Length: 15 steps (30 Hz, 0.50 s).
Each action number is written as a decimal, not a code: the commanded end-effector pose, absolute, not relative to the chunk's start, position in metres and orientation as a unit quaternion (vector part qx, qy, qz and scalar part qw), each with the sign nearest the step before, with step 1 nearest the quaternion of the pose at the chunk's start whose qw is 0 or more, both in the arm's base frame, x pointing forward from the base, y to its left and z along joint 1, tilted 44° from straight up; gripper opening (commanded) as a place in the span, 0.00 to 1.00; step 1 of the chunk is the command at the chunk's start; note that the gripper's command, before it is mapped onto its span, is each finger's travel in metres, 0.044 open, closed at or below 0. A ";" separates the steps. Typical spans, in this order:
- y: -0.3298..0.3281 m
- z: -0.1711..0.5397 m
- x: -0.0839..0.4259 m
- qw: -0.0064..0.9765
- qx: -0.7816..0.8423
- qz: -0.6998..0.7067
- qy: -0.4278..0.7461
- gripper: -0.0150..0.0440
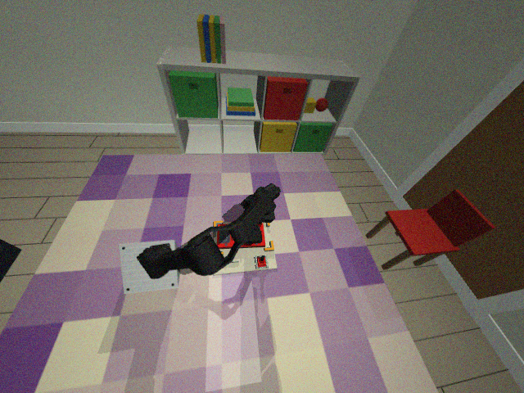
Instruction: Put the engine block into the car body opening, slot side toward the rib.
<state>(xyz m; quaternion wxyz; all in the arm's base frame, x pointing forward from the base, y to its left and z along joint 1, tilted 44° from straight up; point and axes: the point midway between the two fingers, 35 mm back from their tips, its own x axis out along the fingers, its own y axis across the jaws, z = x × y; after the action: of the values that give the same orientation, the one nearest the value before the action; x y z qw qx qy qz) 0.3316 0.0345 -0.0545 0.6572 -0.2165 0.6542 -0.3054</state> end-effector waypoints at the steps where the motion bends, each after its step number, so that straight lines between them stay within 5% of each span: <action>1: 0.034 -0.055 0.332 0.658 -0.218 -0.306 0.653 0.52; 15: 0.032 -0.057 0.332 0.658 -0.217 -0.306 0.653 0.52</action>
<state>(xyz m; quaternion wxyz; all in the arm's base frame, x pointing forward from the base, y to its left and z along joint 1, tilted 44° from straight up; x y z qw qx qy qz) 0.3315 0.0323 -0.0568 0.6578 -0.2141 0.6534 -0.3075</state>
